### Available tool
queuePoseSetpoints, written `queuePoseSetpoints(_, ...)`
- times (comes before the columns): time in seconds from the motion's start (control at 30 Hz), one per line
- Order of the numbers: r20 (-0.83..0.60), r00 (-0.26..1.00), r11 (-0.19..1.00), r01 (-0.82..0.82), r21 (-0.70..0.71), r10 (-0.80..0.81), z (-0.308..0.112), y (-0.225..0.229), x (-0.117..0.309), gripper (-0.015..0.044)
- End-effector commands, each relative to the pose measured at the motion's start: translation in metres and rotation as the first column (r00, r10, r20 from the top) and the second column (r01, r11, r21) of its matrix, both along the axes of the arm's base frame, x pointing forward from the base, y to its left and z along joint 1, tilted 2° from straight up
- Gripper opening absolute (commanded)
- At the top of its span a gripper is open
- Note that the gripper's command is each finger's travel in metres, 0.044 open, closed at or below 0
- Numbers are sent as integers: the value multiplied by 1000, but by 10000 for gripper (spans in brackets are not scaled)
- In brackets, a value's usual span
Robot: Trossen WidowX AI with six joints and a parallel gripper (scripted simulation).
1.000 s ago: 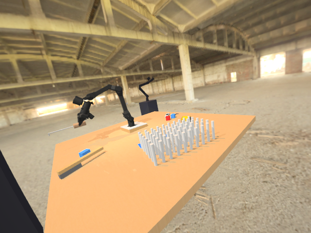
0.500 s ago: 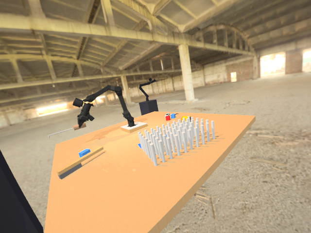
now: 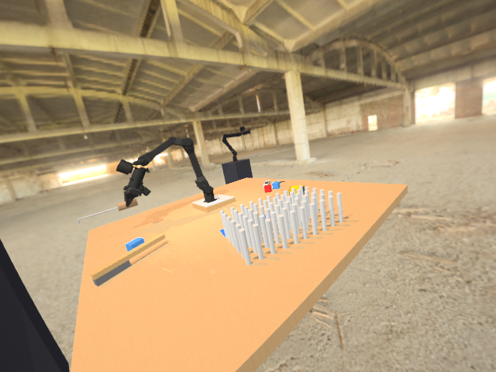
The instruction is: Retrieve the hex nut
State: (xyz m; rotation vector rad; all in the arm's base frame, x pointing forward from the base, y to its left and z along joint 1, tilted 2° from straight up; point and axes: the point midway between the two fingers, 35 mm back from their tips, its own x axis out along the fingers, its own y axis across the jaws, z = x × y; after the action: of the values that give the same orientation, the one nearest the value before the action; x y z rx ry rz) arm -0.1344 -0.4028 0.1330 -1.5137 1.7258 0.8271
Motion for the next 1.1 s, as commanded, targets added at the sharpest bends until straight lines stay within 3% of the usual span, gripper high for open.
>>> queuePoseSetpoints(0.0,7,1000,1000,2,5,-2,-8,-1,0,0)
queuePoseSetpoints(1.07,7,1000,1000,2,5,-2,-39,-3,-1,0)
